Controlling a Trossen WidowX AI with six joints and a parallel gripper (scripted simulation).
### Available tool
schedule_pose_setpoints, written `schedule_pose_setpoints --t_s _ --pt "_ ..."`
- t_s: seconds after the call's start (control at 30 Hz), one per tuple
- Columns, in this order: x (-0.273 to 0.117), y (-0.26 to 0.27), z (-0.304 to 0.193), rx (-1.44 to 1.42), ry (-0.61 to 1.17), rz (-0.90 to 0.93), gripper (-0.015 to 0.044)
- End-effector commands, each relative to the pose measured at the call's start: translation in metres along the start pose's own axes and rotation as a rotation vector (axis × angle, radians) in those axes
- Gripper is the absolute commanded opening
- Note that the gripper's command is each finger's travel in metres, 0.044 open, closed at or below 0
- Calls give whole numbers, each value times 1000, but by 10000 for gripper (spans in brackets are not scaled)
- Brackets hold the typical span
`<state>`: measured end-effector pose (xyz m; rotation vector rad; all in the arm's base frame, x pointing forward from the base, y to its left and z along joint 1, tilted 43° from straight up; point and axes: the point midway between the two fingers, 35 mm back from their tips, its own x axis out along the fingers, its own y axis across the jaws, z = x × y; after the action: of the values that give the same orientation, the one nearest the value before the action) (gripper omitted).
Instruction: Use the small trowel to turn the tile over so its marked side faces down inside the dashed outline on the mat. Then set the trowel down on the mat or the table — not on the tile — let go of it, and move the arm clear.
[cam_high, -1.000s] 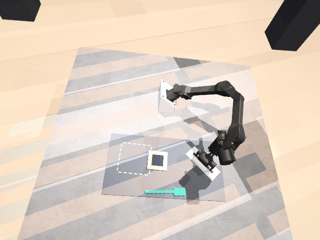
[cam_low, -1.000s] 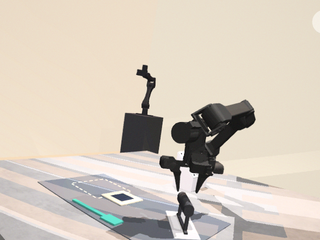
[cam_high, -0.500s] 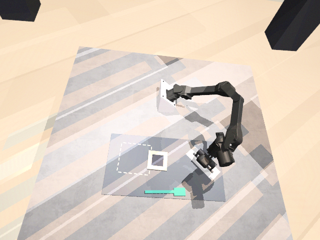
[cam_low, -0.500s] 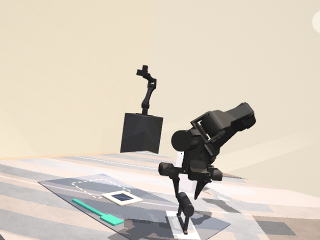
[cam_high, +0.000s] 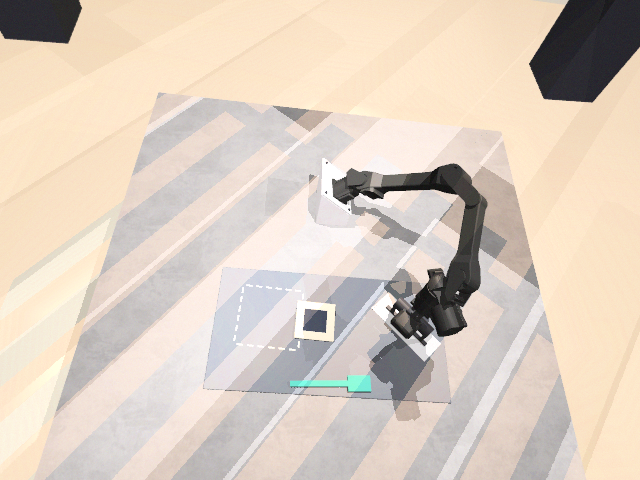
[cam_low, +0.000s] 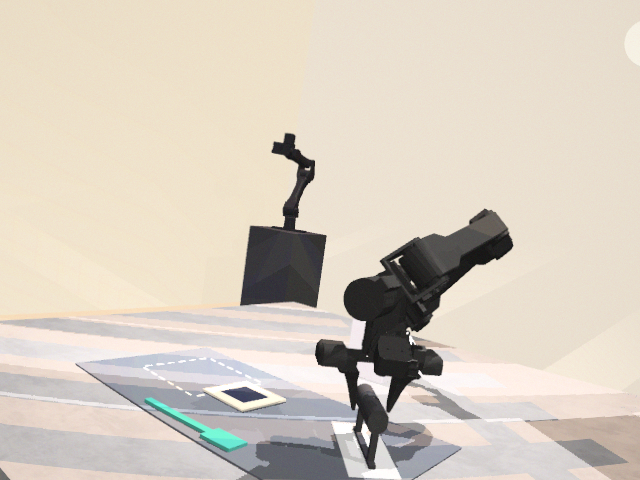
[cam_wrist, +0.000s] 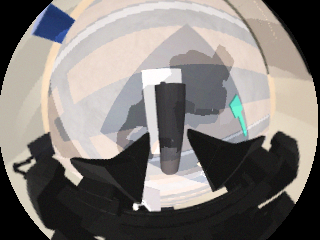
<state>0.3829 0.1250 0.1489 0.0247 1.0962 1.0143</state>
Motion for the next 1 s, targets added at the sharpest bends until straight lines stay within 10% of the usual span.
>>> schedule_pose_setpoints --t_s 0.0,0.97 --pt "2 -1 -1 5 3 -3 191" --pt "2 -1 -1 -94 4 -2 130"
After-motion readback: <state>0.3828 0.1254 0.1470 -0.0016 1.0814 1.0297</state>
